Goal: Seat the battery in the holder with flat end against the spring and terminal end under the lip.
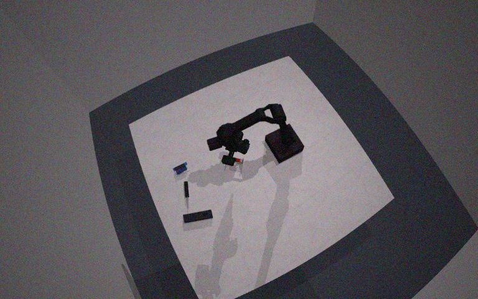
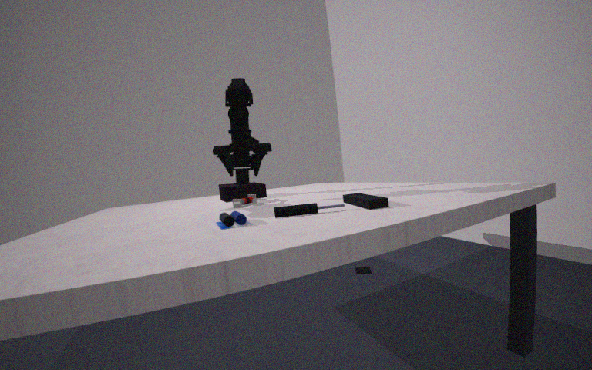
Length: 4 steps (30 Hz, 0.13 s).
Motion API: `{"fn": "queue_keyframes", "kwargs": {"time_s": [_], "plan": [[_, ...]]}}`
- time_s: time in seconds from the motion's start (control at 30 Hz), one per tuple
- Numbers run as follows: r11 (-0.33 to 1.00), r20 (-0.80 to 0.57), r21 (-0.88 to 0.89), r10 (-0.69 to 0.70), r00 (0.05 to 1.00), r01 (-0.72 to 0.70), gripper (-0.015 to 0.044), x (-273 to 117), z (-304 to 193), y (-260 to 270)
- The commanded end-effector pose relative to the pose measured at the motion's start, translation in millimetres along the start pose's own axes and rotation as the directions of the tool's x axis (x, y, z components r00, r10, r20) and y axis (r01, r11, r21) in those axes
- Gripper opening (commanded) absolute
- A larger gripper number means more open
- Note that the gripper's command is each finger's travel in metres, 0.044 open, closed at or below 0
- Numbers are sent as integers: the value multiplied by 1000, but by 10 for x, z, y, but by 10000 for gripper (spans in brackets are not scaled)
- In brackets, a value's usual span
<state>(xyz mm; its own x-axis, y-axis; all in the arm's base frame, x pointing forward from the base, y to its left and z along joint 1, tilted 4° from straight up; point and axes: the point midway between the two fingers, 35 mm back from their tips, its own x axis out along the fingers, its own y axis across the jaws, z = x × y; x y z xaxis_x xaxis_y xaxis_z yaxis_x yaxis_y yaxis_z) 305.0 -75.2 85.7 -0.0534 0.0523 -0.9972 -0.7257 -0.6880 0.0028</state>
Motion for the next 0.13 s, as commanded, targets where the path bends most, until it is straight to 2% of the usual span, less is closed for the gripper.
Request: {"fn": "queue_keyframes", "kwargs": {"time_s": [0.0, 0.1], "plan": [[1000, 0, -5, 1, 1000, -1, 440, -3, 0, 2], [1000, 0, -5, 1, 1000, -1, 440, -3, 0, 2]]}}
